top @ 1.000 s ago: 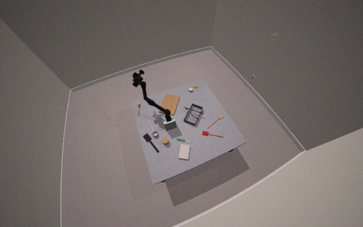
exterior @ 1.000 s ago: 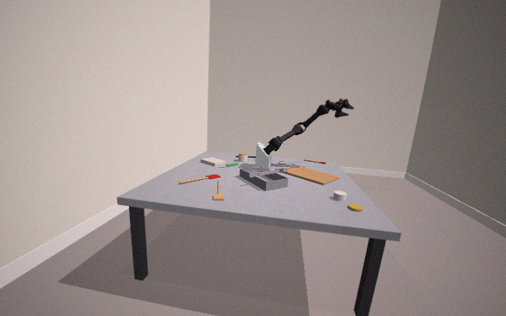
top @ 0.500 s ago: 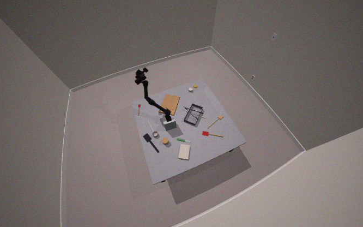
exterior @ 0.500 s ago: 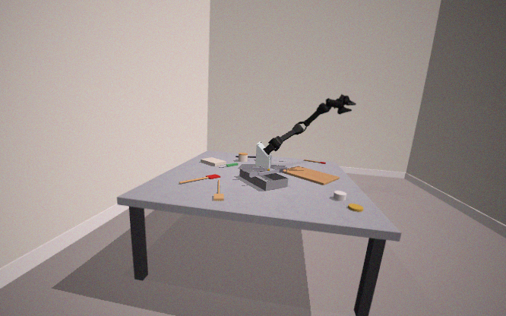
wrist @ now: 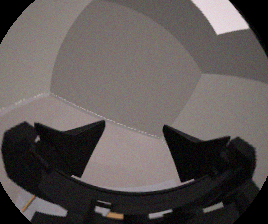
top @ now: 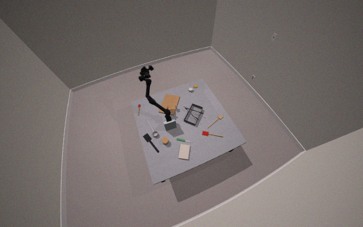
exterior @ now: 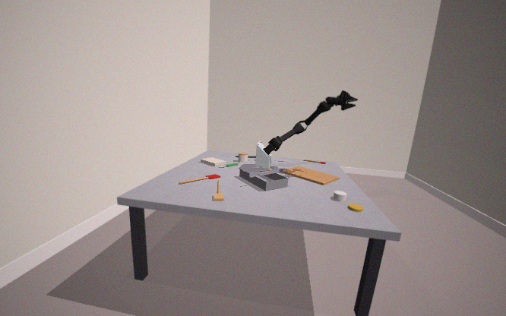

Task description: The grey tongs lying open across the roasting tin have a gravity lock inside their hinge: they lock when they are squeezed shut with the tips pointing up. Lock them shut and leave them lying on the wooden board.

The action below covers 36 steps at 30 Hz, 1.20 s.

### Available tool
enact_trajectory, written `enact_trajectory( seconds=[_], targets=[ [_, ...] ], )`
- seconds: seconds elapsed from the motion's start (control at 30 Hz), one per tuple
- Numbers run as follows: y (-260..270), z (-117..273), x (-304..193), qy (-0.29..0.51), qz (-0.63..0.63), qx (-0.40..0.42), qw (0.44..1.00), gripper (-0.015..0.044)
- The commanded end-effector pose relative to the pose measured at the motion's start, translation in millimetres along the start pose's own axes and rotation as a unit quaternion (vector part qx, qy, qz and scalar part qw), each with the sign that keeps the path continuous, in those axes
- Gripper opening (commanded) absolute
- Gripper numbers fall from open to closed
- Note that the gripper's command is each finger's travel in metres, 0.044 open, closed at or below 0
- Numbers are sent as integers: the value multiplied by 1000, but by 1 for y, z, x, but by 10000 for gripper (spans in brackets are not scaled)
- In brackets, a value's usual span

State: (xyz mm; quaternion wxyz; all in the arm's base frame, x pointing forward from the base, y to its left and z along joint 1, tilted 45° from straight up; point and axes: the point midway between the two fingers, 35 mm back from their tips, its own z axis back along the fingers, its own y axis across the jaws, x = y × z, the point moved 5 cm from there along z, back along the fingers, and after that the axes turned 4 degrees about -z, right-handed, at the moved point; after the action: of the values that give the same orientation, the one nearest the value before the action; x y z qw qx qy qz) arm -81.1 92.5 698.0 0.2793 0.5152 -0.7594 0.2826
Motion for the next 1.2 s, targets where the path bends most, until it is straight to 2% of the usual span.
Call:
enact_trajectory(
  seconds=[0.0, 0.57, 1.17],
  targets=[
    [-39, 0, -4, -5, -29, -40, 999, 440],
    [-163, 14, -36, -3, -131, -158, 979, 440],
    [-257, 39, -80, 5, -181, -269, 946, 440]
  ],
)
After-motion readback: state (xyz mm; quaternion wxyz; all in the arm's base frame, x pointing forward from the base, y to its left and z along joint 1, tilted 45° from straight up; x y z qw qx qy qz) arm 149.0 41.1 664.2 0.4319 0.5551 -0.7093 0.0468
